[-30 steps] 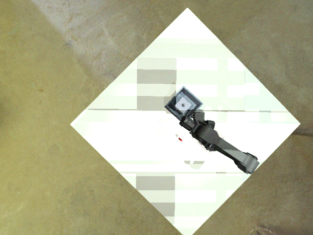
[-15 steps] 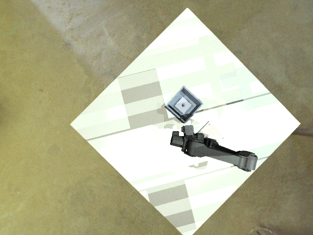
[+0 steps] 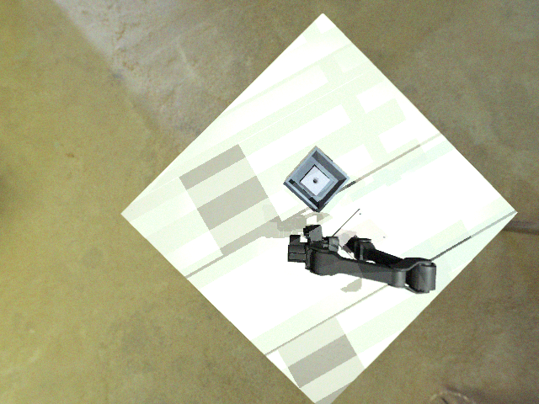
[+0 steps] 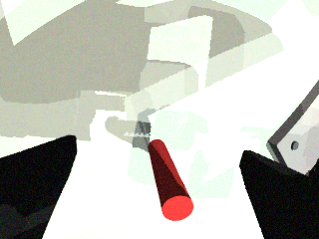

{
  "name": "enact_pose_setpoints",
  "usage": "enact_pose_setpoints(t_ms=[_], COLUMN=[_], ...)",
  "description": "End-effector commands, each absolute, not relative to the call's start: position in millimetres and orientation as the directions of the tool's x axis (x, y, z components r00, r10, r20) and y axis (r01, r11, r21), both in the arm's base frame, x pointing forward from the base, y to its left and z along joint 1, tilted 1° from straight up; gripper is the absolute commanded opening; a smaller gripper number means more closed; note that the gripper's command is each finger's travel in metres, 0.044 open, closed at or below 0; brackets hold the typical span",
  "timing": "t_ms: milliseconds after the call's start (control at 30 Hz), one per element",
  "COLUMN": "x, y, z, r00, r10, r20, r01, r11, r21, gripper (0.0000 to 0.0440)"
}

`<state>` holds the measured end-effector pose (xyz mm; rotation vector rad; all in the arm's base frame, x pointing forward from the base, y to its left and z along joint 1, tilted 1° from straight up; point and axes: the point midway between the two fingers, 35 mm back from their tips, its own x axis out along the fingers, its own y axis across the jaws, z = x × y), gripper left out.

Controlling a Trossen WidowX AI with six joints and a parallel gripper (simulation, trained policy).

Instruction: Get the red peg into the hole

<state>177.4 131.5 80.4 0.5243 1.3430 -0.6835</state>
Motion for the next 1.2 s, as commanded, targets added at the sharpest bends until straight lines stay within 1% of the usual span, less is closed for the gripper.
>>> enact_pose_setpoints(t_ms=[0, 100, 167, 567, 667, 700, 1167], x=[176.1, 176.2, 174.9, 167.7, 166.8, 166.6, 191.2], y=[134.4, 135.2, 134.9, 129.5, 128.5, 128.3, 112.7], z=[62.9, 52.6, 46.2, 26.9, 25.8, 25.7, 94.8], r00=[0.1, 0.106, 0.1, 0.028, 0.013, 0.009, 0.136], r10=[-0.145, -0.145, -0.147, -0.181, -0.195, -0.2, -0.242], r20=[-0.984, -0.984, -0.984, -0.983, -0.981, -0.98, -0.961], r01=[0.707, 0.696, 0.687, 0.676, 0.674, 0.672, 0.67], r11=[0.706, 0.718, 0.726, 0.728, 0.727, 0.726, 0.737], r21=[-0.032, -0.03, -0.038, -0.114, -0.135, -0.142, -0.091], gripper=[0.0432, 0.0421, 0.0389, 0.0074, 0.0011, 0.0, 0.0])
